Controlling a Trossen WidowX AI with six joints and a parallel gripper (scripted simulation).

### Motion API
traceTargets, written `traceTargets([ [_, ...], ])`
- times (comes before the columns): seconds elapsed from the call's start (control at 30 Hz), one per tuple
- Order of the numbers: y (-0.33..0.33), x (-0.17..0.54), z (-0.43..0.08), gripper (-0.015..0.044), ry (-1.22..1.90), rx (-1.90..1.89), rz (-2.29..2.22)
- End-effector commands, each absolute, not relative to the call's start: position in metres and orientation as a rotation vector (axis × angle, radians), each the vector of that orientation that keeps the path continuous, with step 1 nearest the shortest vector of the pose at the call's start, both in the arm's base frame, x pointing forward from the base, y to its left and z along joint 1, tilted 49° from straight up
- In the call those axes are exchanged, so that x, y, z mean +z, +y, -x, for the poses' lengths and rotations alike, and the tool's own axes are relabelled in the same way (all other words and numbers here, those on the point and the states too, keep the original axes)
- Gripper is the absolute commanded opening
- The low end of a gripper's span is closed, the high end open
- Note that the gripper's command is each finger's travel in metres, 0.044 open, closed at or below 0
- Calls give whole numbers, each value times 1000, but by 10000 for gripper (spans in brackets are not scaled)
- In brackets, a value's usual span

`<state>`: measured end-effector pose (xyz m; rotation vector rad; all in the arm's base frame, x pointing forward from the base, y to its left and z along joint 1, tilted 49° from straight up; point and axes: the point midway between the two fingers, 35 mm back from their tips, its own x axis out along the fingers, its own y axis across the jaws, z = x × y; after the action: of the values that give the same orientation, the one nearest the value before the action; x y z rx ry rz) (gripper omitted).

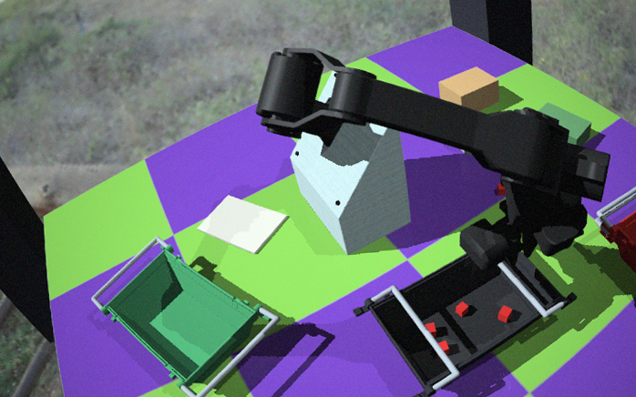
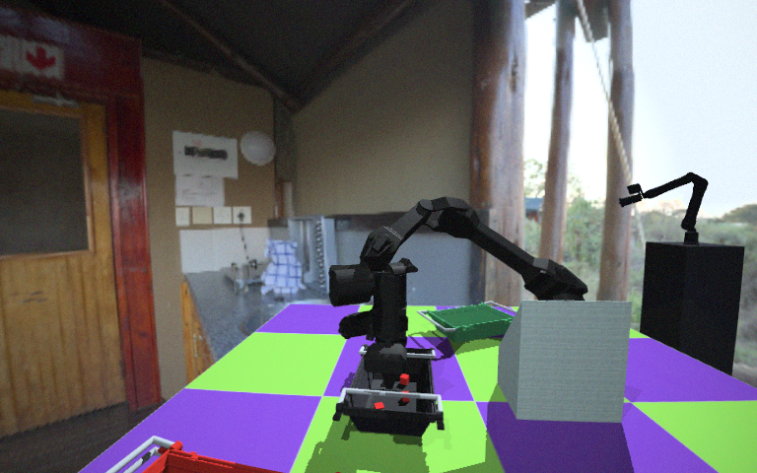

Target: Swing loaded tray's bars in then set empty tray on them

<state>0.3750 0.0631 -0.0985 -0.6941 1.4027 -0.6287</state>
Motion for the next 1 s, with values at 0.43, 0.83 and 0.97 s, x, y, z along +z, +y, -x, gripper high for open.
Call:
traceTargets([
  [0.43,152,-21,-372,440,1394,-609,692],
  [0.83,0,83,-384,440,1185,-997,-38],
  [0.97,-54,116,-365,440,1053,-1134,-287],
])
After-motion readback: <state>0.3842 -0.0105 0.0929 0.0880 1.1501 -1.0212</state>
